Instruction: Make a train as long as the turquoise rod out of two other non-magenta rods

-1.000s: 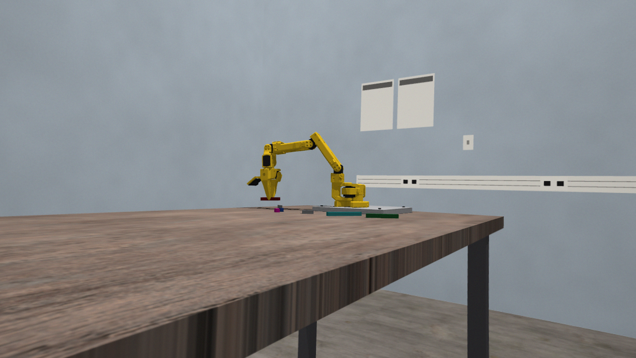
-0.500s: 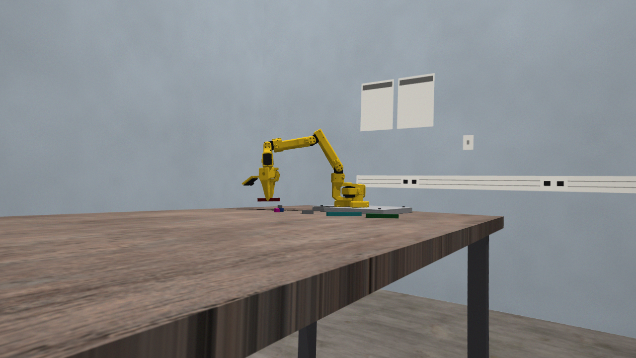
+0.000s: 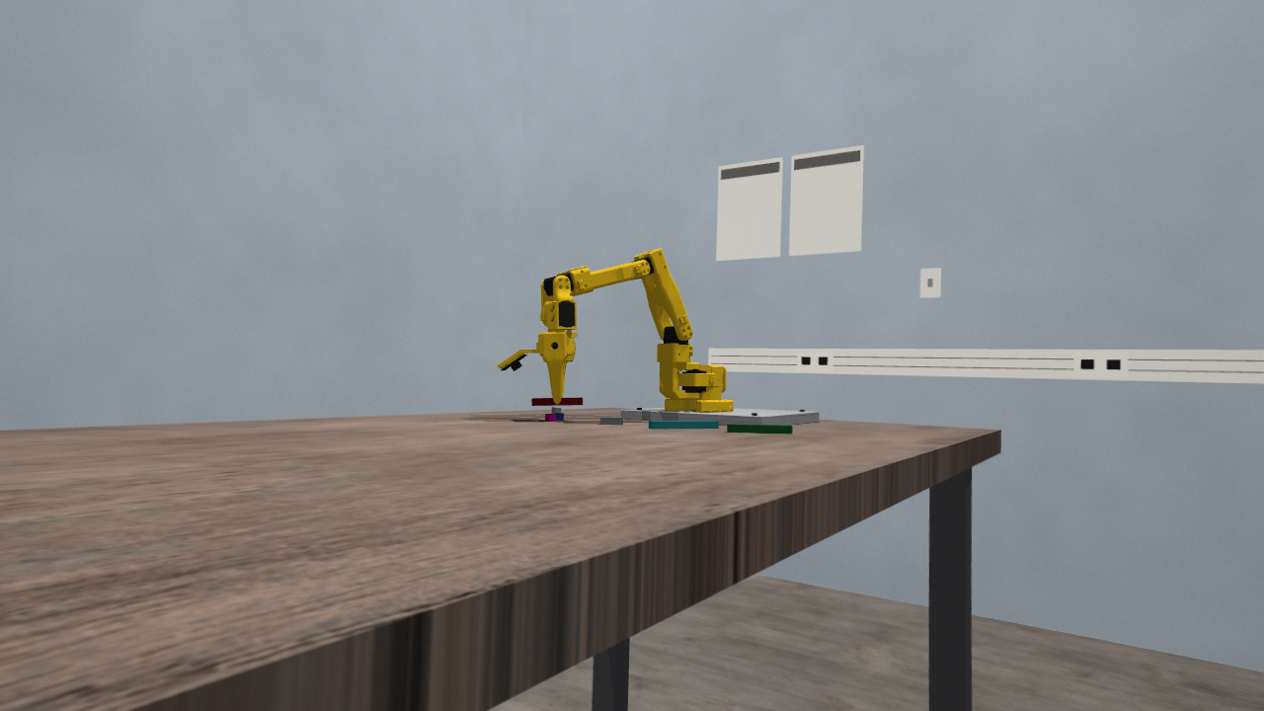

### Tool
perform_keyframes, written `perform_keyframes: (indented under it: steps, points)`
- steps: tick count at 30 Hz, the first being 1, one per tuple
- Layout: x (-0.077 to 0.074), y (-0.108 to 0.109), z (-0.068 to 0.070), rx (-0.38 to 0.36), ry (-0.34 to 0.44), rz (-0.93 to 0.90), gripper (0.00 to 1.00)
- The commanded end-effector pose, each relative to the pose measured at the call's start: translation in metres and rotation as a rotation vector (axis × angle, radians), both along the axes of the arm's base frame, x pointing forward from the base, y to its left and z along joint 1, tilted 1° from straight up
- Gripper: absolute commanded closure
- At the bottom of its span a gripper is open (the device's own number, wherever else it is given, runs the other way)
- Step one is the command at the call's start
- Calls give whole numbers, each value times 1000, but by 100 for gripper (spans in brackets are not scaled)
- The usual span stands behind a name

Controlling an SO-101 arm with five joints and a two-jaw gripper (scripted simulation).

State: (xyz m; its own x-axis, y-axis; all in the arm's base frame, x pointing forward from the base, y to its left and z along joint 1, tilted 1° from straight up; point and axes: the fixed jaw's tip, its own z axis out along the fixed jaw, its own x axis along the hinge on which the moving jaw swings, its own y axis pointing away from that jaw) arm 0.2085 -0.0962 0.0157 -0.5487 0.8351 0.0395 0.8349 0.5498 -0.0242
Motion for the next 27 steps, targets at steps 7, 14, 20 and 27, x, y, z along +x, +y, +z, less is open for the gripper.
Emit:
perform_keyframes:
  steps: [7, 14, 20, 27]
  points:
    - [10, 36, 0, -7, -13, 101, 100]
    - [14, 40, 7, -18, -46, 108, 100]
    - [14, 40, 7, -18, -46, 108, 100]
    - [14, 40, 7, -18, -46, 108, 100]
